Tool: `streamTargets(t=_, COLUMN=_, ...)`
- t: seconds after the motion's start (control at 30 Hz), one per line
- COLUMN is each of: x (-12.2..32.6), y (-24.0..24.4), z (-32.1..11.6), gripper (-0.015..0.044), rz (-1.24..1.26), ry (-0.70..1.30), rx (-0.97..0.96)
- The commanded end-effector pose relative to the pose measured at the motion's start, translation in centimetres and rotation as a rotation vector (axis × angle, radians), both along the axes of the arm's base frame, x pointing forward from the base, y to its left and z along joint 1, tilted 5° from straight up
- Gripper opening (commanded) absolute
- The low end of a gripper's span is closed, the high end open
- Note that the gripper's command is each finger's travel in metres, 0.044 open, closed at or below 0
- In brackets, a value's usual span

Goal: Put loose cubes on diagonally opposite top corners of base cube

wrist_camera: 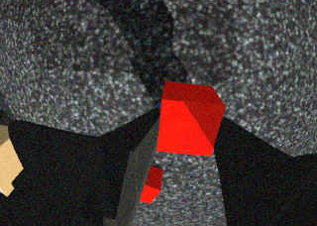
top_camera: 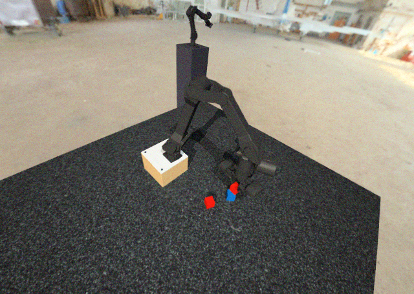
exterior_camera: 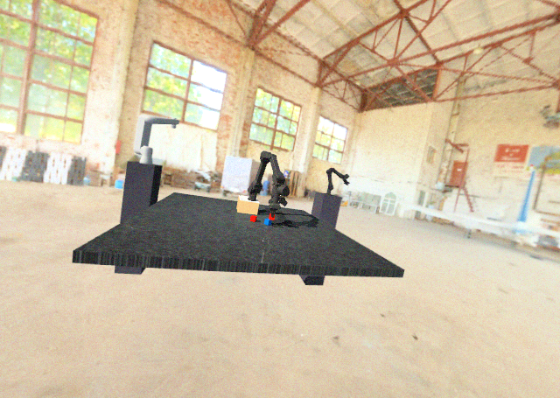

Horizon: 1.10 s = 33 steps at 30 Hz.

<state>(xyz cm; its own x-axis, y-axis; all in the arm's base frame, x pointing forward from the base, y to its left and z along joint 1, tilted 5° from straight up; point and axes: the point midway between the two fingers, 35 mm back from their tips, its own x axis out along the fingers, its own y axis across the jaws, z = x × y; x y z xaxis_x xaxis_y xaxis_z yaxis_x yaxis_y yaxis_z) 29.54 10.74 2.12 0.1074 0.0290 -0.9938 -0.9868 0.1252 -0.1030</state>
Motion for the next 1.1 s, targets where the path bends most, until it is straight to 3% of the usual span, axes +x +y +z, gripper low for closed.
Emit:
streamTargets(t=0.0, x=0.0, y=-0.1, z=-0.1, gripper=0.0105, rz=-0.004, ry=-0.001, rx=-0.004)
streamTargets(t=0.23, x=0.0, y=-0.1, z=-0.1, gripper=0.0105, rz=-0.004, ry=-0.001, rx=-0.004)
streamTargets(t=0.37, x=0.0, y=-0.1, z=-0.1, gripper=0.0205, rz=-0.004, ry=-0.001, rx=-0.004)
streamTargets(t=1.07, x=-0.3, y=-0.1, z=2.7, gripper=0.0205, rz=0.0, ry=0.001, rx=0.0)
